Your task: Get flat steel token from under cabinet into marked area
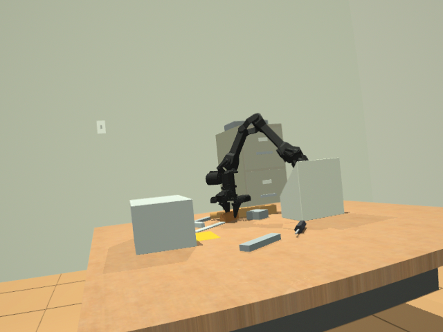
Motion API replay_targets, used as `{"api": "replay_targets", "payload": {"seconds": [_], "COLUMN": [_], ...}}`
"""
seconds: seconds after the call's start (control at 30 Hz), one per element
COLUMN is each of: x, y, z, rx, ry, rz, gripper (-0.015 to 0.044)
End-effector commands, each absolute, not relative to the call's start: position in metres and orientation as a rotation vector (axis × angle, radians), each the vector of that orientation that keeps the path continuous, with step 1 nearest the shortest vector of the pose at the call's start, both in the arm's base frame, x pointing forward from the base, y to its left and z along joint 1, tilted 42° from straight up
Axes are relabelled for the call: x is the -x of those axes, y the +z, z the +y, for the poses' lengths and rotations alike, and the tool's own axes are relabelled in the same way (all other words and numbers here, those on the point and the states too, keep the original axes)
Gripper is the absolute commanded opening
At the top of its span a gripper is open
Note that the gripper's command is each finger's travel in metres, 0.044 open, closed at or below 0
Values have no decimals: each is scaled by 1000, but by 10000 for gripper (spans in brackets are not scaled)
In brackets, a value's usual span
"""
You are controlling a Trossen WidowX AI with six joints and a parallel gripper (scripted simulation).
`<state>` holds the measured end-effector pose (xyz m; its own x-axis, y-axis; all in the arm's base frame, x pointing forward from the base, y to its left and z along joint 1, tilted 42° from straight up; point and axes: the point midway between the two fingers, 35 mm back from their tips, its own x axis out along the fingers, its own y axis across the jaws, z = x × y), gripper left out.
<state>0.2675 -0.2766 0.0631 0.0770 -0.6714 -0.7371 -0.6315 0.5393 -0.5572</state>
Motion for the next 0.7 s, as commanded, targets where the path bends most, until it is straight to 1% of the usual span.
{"api": "replay_targets", "payload": {"seconds": [0.0, 0.5, 0.67], "x": [-273, -287, -285], "y": [60, 53, 54], "z": [-273, -263, -265], "rx": [1130, 1130, 1134], "ry": [-43, -43, -41], "rz": [1601, 1601, 1603], "gripper": [0, 0, 131]}}
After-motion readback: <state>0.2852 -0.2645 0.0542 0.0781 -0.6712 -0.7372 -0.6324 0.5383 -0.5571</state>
